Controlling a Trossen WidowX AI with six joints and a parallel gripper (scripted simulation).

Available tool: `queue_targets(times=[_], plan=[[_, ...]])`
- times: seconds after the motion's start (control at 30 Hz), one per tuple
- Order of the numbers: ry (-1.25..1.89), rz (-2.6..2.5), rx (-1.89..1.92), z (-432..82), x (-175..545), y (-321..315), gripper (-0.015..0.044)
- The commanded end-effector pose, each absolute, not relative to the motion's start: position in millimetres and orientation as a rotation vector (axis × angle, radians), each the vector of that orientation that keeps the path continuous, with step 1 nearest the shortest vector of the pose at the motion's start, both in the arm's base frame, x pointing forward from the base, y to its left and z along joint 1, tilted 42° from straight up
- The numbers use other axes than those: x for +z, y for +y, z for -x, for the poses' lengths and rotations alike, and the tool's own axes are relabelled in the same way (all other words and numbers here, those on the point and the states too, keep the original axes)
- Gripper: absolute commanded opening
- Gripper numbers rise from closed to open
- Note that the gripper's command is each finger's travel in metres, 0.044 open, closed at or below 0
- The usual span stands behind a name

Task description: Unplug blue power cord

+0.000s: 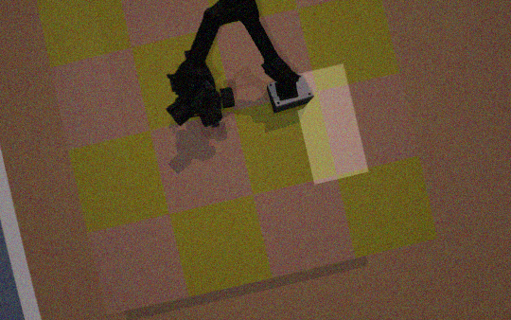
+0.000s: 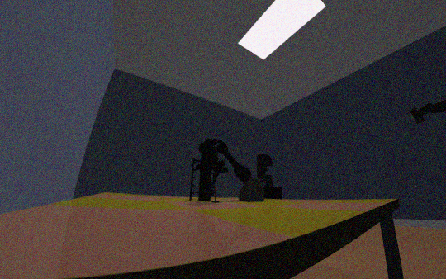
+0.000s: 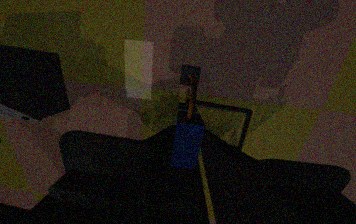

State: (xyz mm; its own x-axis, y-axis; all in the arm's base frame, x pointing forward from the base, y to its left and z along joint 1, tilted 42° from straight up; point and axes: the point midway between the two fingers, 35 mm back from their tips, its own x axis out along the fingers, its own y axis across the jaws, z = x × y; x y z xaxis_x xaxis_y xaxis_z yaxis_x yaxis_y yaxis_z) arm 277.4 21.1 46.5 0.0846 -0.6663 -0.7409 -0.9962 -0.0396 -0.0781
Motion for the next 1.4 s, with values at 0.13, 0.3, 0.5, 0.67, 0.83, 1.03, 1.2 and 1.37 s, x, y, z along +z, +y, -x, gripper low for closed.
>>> queue_targets(times=[0.13, 0.3, 0.5, 0.67, 0.83, 1.03, 1.2, 1.37], plan=[[1.632, 1.766, 0.715, -280, 37, 34, 0.0000], [1.632, 1.766, 0.716, -281, 32, 41, 0.0000], [1.632, 1.766, 0.718, -281, 27, 49, 0.0000], [1.632, 1.767, 0.718, -281, 22, 56, 0.0000], [1.633, 1.767, 0.719, -280, 18, 63, 0.0000], [1.633, 1.768, 0.719, -279, 12, 71, 0.0000], [1.637, 1.771, 0.717, -278, 16, 62, 0.0131], [1.637, 1.771, 0.717, -278, 16, 62, 0.0262]])
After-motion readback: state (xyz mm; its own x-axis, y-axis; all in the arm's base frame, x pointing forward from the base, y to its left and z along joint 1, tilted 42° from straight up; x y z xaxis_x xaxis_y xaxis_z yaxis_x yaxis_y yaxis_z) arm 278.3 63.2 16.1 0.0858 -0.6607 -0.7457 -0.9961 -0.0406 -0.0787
